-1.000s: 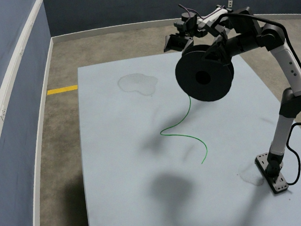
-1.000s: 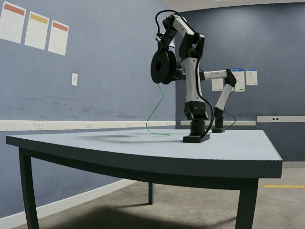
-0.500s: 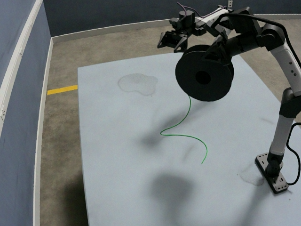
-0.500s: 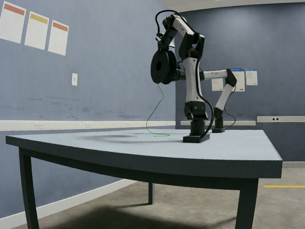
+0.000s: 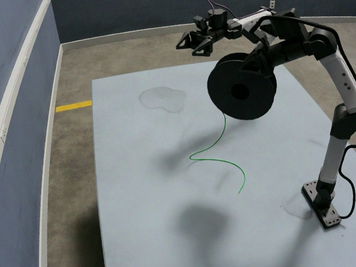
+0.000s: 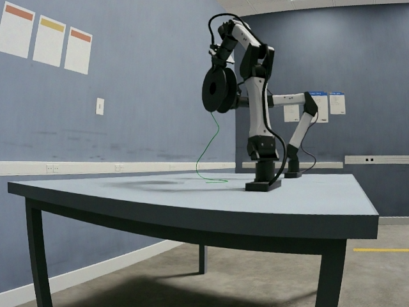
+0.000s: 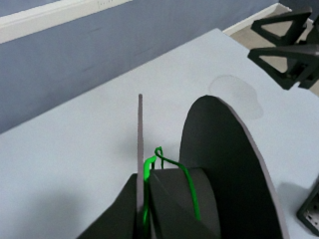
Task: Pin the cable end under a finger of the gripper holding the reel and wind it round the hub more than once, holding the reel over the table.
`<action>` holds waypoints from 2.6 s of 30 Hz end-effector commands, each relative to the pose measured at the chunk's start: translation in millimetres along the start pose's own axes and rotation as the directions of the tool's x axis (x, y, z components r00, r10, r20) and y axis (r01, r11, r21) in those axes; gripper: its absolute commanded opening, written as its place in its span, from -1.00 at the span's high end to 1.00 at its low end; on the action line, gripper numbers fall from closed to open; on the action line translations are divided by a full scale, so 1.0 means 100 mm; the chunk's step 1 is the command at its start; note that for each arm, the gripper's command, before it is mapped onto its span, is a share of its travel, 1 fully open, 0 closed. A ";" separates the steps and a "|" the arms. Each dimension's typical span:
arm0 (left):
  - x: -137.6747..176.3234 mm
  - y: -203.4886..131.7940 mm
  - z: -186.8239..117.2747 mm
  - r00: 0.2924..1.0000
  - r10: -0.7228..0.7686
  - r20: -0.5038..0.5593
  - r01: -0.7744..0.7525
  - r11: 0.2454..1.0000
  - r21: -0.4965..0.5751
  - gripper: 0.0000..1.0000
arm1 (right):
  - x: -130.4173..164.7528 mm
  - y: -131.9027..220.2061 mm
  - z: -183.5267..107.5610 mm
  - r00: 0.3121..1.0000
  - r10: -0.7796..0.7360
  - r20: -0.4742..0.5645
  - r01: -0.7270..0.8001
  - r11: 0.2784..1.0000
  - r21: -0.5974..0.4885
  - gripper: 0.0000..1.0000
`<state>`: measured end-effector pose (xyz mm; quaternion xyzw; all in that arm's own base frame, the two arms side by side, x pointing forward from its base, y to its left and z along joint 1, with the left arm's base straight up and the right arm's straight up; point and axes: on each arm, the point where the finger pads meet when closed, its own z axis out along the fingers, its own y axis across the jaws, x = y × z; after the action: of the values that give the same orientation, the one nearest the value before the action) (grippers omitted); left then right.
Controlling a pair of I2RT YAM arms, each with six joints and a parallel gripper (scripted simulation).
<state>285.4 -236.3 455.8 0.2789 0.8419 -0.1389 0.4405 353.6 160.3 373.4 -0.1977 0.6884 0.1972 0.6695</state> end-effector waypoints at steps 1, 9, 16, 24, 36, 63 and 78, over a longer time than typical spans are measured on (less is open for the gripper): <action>-0.26 0.02 -0.06 0.994 -0.024 0.104 0.024 1.000 0.000 1.00 | -0.26 -0.16 -0.11 0.999 -0.009 0.052 0.005 0.998 0.070 -0.60; -0.26 0.02 -0.06 0.994 -0.024 0.104 0.024 1.000 0.000 1.00 | -0.29 -0.54 -0.20 0.999 -0.009 0.048 -0.001 0.979 0.202 -0.60; -0.26 0.02 -0.06 0.994 -0.024 0.104 0.024 1.000 0.000 1.00 | -0.31 -0.76 -0.28 0.999 -0.011 0.049 -0.004 0.960 0.279 -0.60; -0.26 0.02 -0.06 0.994 -0.024 0.104 0.024 1.000 0.000 1.00 | -0.35 -1.05 -0.43 0.999 -0.013 0.051 -0.008 0.922 0.387 -0.60; -0.26 0.02 -0.06 0.994 -0.024 0.104 0.024 1.000 0.000 1.00 | -0.41 -1.31 -0.60 0.998 -0.017 0.054 -0.012 0.876 0.483 -0.60; -0.26 0.02 -0.06 0.994 -0.024 0.104 0.024 1.000 0.000 1.00 | -0.43 -1.47 -0.72 0.998 -0.020 0.058 -0.014 0.840 0.543 -0.60; -0.26 0.02 -0.06 0.994 -0.024 0.104 0.024 1.000 0.000 1.00 | -0.43 -1.47 -0.72 0.998 -0.021 0.058 -0.014 0.840 0.543 -0.60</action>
<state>285.4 -236.3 455.8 0.2789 0.8419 -0.1389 0.4405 381.4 1.2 392.5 -0.0011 0.7155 0.0012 0.6986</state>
